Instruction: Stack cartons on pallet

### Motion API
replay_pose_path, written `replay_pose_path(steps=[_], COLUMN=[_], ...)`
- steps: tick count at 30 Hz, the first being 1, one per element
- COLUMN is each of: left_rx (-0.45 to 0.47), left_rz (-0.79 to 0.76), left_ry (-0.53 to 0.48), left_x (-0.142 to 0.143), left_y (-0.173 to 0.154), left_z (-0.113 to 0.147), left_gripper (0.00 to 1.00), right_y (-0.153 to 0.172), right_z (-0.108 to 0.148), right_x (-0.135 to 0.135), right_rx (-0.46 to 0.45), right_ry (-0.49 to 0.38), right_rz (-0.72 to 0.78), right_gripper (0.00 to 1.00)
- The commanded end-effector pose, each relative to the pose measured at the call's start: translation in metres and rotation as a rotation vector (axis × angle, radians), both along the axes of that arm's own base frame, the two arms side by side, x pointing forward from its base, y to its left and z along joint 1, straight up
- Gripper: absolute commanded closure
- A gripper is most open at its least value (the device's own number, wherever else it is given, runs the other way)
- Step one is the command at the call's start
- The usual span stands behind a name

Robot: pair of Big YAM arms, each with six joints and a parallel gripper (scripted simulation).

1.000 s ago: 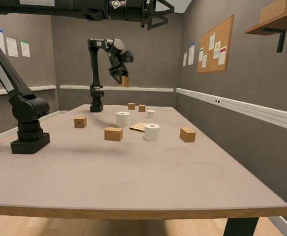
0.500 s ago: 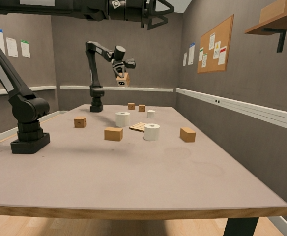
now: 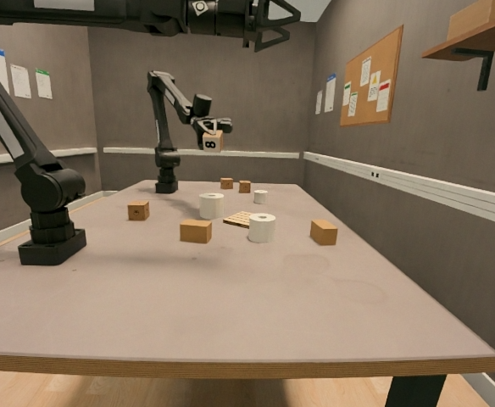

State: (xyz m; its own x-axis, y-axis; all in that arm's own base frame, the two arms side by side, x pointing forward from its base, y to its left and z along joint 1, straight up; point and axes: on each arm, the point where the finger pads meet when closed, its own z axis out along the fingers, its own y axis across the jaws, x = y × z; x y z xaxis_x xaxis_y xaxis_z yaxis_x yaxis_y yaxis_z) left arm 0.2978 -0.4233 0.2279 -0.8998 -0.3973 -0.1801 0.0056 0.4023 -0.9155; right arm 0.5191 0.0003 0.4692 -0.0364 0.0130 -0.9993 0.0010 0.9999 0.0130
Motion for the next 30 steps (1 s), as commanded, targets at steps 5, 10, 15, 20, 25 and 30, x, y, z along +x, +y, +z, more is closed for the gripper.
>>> replay_pose_path(steps=[5,10,15,20,25,30], left_rx=[-0.077,-0.103,-0.101,-0.097,-0.066,-0.066], left_rz=[0.017,0.021,0.024,0.023,0.014,0.014], left_ry=[-0.027,-0.034,-0.032,-0.031,-0.017,-0.017], left_x=[0.007,0.011,0.014,0.015,0.008,0.008], left_y=[-0.006,-0.009,-0.010,-0.011,-0.008,-0.008], left_z=[0.026,0.047,0.054,0.051,0.032,0.032], left_gripper=[0.50,0.50,0.50,0.50,0.50,0.50], right_y=[-0.001,-0.001,-0.001,-0.001,0.000,0.025], right_z=[0.029,0.029,0.029,0.029,0.031,-0.012], right_x=[-0.001,-0.001,-0.001,-0.001,0.000,0.009], right_rx=[-0.013,-0.013,-0.013,-0.013,0.021,0.219], right_ry=[-0.047,-0.047,-0.047,-0.047,-0.062,-0.038], right_rz=[0.000,0.000,0.000,0.000,0.002,0.037], right_gripper=[0.00,0.00,0.00,0.00,0.00,0.00])
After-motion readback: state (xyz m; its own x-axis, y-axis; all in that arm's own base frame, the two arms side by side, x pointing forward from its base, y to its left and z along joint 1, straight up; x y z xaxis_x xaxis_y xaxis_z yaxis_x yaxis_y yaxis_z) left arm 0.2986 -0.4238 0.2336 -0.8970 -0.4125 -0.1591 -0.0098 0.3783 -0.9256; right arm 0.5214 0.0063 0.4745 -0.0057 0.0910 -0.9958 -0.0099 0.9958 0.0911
